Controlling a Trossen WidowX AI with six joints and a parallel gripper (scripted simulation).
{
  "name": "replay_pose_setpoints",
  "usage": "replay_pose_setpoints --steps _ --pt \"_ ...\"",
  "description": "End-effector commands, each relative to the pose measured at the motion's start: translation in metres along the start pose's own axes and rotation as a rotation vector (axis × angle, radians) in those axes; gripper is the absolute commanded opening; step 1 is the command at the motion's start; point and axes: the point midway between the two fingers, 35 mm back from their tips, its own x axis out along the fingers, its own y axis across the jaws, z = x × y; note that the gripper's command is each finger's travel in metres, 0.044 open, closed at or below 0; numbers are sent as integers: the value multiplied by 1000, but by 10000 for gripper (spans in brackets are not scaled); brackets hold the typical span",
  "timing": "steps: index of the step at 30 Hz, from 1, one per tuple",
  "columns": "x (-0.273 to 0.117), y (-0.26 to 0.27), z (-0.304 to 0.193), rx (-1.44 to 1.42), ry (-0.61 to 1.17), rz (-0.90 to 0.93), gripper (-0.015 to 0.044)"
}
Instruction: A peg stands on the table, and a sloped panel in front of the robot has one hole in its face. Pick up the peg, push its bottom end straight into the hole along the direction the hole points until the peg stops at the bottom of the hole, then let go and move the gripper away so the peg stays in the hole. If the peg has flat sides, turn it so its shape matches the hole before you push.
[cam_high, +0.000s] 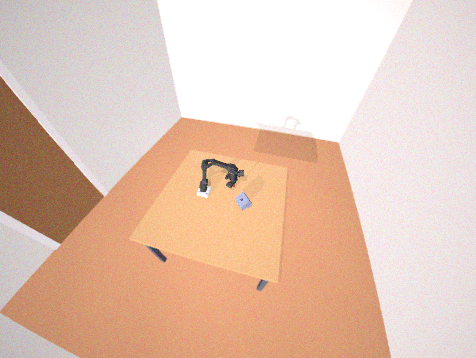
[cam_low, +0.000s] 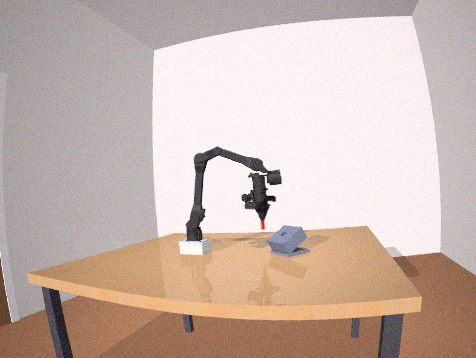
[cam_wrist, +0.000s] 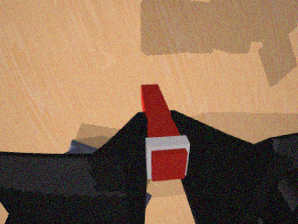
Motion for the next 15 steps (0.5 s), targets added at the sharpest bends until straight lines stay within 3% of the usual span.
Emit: replay_pose_setpoints --steps 1,15 --pt "-4 1 -6 11 7 -19 0" --pt "-10 12 -20 65 14 -60 0"
